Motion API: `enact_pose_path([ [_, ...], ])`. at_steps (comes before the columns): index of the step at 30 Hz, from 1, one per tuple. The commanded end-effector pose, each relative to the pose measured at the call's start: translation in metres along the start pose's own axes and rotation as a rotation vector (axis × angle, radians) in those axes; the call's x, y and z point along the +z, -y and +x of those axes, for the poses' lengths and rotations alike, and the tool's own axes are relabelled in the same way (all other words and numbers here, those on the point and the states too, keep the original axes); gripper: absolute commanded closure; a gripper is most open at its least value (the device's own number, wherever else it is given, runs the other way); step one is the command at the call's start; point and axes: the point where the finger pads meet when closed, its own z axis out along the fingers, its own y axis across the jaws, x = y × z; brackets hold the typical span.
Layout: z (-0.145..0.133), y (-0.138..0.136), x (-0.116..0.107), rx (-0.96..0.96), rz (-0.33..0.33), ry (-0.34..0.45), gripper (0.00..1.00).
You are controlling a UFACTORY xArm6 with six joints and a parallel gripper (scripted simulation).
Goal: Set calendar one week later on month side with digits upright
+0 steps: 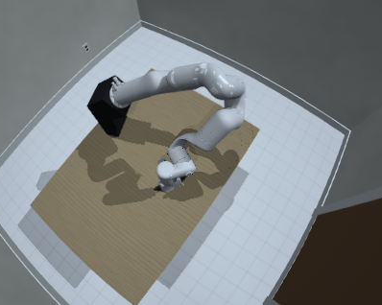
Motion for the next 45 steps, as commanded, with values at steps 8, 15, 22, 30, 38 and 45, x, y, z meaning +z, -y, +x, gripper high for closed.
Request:
enact_pose_path([
  [8,-0.001,0.0,-0.001,-0.002,0.001,0.002,0.0],
  [15,0.005,-0.007,-0.002,-0.122,0.001,0.003,0.0],
  [22,0.018,-0.022,-0.004,-0.369,0.001,0.006,0.0],
  [30,0.032,-0.035,-0.007,-0.61,0.002,0.007,0.0],
  [38,0.048,-0.048,-0.011,-0.874,0.003,0.008,0.0],
  [45,0.061,-0.057,-0.015,-1.085,0.004,0.007,0.0],
])
